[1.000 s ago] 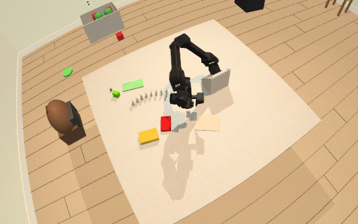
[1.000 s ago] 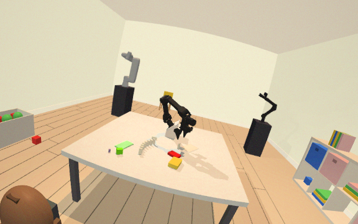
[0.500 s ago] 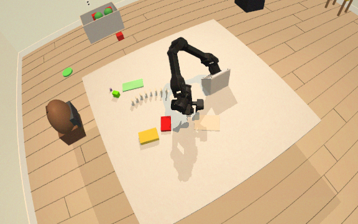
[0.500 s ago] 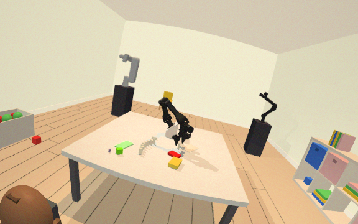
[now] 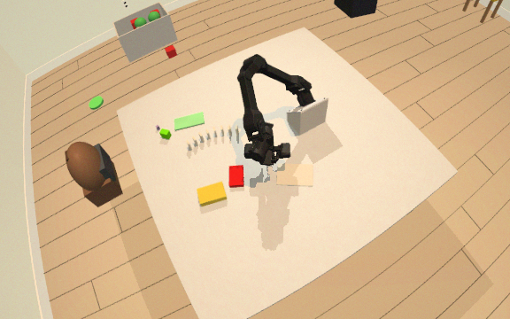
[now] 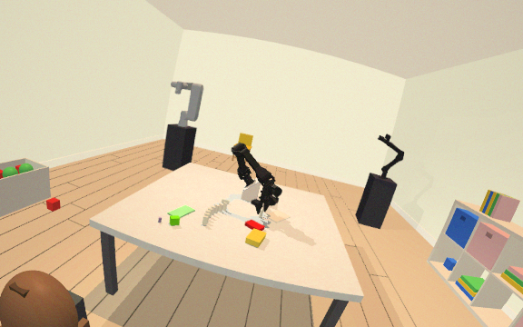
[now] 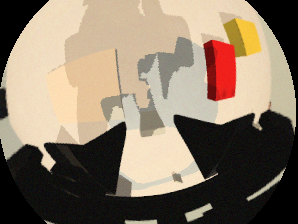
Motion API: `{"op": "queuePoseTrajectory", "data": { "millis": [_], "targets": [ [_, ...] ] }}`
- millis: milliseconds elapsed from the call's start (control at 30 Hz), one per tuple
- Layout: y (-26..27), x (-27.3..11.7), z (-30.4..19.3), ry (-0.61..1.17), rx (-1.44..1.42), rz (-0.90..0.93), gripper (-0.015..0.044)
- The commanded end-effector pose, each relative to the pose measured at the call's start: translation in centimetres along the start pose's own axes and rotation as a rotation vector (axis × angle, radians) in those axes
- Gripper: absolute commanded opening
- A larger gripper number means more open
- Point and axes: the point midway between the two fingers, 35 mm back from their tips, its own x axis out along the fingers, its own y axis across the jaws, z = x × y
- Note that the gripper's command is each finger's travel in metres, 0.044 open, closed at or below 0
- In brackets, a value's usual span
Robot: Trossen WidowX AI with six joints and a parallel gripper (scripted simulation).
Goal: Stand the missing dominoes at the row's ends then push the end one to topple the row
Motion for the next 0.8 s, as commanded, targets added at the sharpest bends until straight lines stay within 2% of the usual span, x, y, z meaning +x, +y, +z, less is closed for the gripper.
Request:
{"op": "queuePoseTrajectory", "data": {
  "millis": [0, 133, 467, 767],
  "targets": [
    [0.0, 0.1, 0.0, 0.001, -0.005, -0.004, 0.0204],
    [0.0, 0.1, 0.0, 0.001, -0.005, -0.004, 0.0107],
    [-0.1, -0.2, 0.0, 0.001, -0.005, -0.004, 0.0107],
    [0.0, -12.6, 0.2, -0.004, -0.002, 0.003, 0.0107]
  ]
}}
